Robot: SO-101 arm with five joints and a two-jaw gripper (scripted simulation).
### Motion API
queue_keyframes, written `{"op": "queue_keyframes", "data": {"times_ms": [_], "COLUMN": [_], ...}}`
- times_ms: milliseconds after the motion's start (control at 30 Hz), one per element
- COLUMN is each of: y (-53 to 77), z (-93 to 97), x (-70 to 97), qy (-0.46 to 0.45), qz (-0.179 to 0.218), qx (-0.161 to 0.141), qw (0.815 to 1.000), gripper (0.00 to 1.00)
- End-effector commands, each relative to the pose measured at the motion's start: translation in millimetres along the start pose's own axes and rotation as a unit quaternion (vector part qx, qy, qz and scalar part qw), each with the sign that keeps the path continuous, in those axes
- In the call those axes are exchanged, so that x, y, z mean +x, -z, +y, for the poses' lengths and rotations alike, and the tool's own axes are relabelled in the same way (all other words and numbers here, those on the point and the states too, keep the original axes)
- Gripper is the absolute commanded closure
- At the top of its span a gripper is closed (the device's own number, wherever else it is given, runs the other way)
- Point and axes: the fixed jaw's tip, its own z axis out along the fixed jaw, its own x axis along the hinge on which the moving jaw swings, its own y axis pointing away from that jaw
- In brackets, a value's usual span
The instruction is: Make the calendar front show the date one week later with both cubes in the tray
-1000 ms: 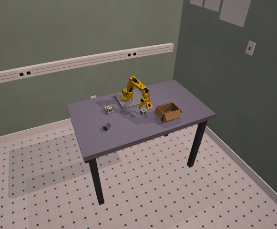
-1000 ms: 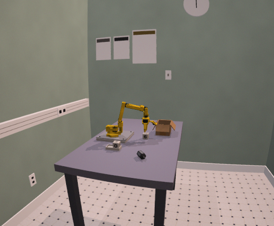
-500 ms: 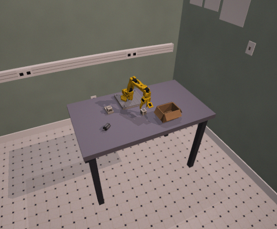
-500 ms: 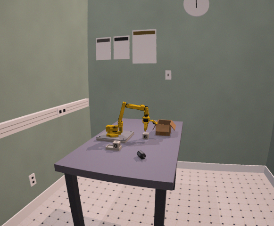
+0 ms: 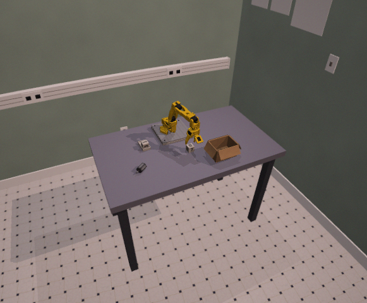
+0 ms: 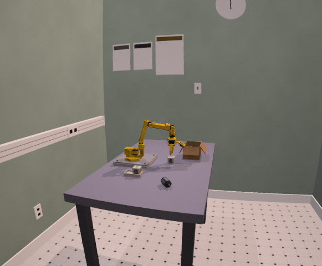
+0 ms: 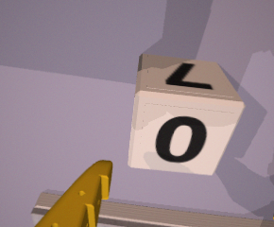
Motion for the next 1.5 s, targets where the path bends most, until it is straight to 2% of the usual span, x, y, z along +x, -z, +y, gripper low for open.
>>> {"op": "queue_keyframes", "data": {"times_ms": [0,100,600,833,1467], "y": [-7.5,-8.8,-32.3,-37.6,-40.6], "z": [1.5,1.6,1.7,1.6,1.4], "x": [1.5,1.4,1.4,1.8,2.2], "qy": [0.009,0.009,0.009,0.009,0.009], "qz": [0.008,0.008,0.008,0.008,0.008], "qx": [0.001,0.001,0.002,0.001,0.001], "qw": [1.0,1.0,1.0,1.0,1.0], "gripper": [0.65,0.65,0.65,0.65,0.65]}}
